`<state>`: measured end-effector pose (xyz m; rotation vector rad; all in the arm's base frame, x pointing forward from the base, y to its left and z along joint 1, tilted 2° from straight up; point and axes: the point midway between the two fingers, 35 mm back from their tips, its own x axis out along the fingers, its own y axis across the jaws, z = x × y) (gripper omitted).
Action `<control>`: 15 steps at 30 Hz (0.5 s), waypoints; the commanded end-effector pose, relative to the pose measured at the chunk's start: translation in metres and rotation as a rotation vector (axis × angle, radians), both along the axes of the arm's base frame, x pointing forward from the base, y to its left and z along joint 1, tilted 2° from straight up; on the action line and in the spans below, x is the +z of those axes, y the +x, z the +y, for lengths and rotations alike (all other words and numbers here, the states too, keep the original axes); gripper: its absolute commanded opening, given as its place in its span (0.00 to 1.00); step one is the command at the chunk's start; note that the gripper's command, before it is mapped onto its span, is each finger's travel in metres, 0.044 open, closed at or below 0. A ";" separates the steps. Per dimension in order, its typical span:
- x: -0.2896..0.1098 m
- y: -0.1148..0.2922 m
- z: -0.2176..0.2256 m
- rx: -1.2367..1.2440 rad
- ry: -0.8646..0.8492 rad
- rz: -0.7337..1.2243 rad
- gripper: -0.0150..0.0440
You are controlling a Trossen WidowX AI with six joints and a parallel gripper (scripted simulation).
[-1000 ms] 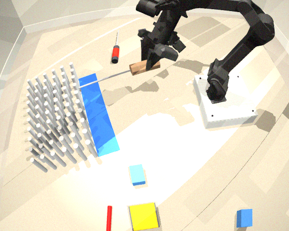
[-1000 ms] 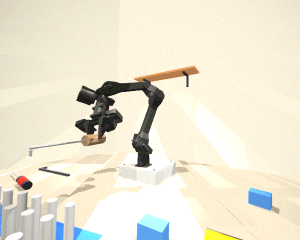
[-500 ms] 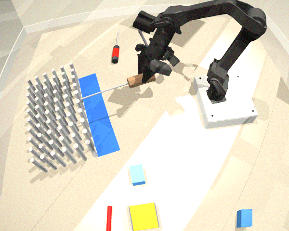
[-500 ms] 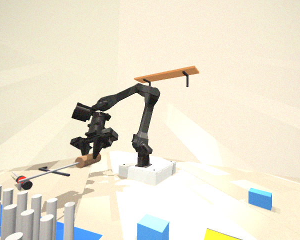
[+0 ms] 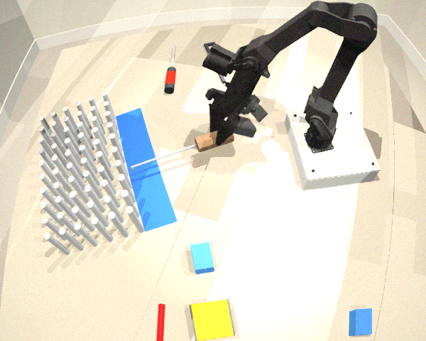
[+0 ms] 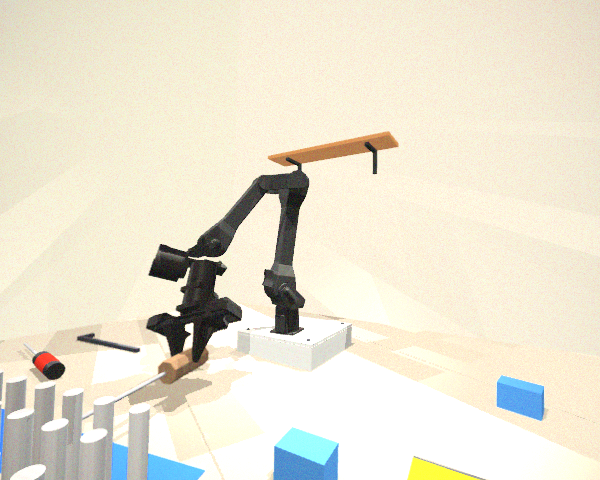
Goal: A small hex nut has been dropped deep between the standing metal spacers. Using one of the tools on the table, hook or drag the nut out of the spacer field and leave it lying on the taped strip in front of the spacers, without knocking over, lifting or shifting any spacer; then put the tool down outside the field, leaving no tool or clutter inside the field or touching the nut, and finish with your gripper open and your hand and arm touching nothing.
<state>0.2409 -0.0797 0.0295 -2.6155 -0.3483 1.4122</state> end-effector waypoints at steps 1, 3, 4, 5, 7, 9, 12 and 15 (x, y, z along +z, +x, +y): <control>-0.007 -0.001 0.002 0.006 0.000 -0.015 0.25; -0.007 0.000 0.002 0.006 0.000 -0.015 0.25; -0.007 0.000 0.002 0.006 0.000 -0.015 0.25; -0.007 0.000 0.002 0.006 0.000 -0.015 0.25; -0.007 0.002 0.002 0.006 0.000 -0.015 0.25; -0.007 0.003 0.002 0.006 0.000 -0.014 0.25; -0.007 0.005 0.002 0.006 0.000 -0.014 0.25; -0.007 0.008 0.003 0.005 0.000 -0.015 0.25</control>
